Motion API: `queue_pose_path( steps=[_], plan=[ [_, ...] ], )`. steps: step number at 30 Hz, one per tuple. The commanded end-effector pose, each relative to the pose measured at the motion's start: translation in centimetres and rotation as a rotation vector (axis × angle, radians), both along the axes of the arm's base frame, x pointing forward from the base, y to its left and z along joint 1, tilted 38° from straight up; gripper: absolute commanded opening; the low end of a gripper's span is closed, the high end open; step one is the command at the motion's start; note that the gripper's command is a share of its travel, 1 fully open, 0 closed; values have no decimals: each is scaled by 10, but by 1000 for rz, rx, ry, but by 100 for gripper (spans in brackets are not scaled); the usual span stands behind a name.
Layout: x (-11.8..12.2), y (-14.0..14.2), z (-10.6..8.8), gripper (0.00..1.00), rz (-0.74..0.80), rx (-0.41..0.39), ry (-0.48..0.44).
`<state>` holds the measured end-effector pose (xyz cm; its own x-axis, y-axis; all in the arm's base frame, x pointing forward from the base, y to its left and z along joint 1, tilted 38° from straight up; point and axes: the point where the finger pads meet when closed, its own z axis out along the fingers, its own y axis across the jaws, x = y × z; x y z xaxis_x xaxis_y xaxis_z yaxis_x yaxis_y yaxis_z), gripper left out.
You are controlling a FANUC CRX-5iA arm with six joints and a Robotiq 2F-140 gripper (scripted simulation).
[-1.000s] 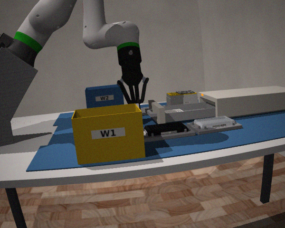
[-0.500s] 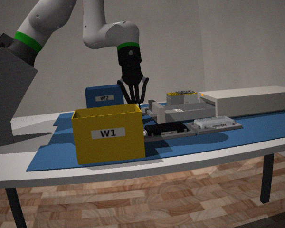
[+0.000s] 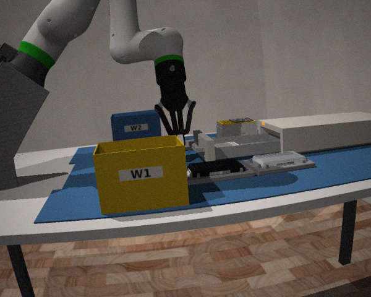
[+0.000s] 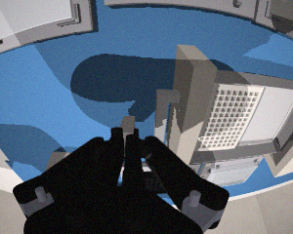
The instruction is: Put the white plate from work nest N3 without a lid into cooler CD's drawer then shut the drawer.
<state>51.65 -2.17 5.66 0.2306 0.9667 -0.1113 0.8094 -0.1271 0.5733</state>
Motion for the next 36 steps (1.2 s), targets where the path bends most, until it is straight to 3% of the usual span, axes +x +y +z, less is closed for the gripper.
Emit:
queue_pose_path(
  steps=[1,36],
  plan=[
    [3,-1,3,0,0,0,0],
    [35,-6,25,0,0,0,0]
  ],
)
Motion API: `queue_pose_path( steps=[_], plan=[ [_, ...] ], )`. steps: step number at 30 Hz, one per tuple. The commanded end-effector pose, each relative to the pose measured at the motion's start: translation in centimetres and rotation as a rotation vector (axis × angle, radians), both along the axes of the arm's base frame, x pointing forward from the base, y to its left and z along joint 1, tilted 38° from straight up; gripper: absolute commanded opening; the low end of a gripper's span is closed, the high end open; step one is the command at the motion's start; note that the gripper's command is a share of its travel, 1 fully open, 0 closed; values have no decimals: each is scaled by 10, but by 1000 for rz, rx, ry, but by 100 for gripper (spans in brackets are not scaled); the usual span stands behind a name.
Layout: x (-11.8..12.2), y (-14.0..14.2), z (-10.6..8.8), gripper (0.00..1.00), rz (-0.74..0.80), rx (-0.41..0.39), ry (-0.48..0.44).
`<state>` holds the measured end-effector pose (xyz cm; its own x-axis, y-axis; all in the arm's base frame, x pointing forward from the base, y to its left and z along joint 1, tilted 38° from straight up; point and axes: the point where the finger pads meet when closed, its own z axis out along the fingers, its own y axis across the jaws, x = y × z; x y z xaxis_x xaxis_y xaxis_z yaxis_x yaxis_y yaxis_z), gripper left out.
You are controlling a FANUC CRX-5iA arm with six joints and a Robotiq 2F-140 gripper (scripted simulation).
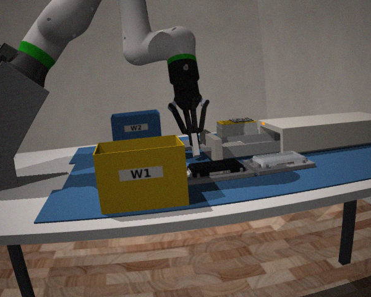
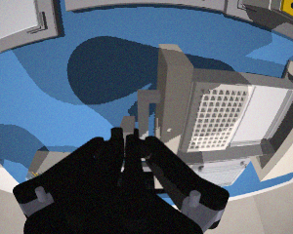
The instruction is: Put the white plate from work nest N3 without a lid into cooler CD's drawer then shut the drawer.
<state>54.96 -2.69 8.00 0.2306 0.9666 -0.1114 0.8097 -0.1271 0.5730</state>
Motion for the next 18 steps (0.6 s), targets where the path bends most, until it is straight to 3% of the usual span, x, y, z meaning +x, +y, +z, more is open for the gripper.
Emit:
queue_pose_path(
  steps=[1,18],
  plan=[
    [3,0,2,0,0,0,0],
    [19,-3,14,0,0,0,0]
  ],
)
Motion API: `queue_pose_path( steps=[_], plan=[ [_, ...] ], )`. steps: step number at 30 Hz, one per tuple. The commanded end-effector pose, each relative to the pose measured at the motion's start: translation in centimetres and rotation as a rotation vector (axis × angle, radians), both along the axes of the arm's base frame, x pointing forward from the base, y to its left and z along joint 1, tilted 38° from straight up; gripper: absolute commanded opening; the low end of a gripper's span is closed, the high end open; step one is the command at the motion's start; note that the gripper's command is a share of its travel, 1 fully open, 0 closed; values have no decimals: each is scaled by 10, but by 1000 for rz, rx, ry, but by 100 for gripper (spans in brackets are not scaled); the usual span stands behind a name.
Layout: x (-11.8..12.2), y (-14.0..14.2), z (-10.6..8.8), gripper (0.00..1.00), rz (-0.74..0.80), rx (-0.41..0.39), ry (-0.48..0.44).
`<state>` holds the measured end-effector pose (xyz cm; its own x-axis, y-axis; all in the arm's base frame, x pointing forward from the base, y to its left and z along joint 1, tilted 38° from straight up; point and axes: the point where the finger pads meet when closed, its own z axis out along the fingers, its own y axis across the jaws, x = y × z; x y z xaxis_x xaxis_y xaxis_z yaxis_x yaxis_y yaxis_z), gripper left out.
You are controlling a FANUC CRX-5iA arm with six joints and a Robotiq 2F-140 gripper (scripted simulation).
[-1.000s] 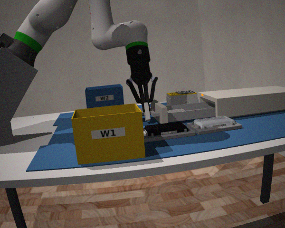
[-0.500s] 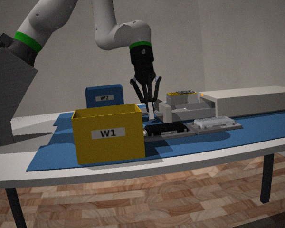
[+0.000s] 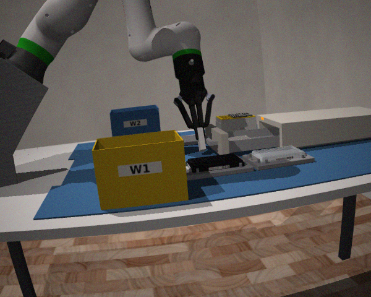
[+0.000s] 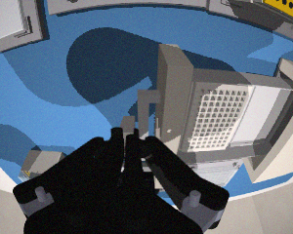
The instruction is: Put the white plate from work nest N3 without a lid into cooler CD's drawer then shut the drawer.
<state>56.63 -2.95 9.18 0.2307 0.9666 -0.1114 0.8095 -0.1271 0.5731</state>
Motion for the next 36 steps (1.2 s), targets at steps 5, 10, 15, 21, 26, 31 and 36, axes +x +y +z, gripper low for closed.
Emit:
queue_pose_path(
  steps=[5,10,15,21,26,31,36],
  plan=[
    [6,-1,4,0,0,0,0],
    [11,-2,8,0,0,0,0],
    [15,-2,11,0,0,0,0],
    [21,-3,15,0,0,0,0],
    [25,-4,18,0,0,0,0],
    [30,-5,22,0,0,0,0],
    [36,-6,25,0,0,0,0]
  ],
)
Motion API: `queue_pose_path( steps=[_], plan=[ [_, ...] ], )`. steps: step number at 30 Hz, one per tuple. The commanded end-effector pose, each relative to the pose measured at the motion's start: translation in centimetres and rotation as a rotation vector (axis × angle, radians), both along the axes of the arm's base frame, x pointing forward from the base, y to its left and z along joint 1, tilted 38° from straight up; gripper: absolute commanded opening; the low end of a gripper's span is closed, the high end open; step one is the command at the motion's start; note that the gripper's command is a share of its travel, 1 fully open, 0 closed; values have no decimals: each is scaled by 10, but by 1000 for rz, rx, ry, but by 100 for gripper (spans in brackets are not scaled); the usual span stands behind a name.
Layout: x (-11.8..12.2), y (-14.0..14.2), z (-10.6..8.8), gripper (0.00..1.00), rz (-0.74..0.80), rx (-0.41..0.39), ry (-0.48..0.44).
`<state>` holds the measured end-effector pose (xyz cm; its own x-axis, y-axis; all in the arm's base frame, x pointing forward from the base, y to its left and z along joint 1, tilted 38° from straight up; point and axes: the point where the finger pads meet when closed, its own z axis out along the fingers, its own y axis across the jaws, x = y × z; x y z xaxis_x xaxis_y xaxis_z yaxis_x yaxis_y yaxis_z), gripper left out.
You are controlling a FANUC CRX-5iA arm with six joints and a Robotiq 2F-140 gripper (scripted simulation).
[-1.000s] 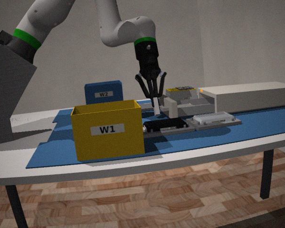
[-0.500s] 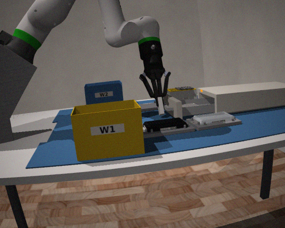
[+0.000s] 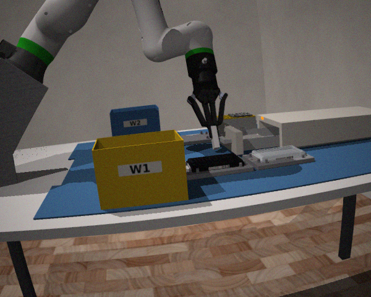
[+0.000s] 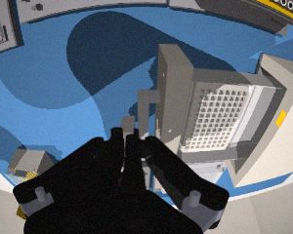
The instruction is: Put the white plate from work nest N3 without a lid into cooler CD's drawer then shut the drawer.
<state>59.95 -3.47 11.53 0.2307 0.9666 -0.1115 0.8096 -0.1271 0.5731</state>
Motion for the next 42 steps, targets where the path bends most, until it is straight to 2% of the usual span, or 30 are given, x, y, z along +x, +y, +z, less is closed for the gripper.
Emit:
queue_pose_path(
  steps=[1,42],
  plan=[
    [4,-1,3,0,0,0,0],
    [40,-6,29,0,0,0,0]
  ],
)
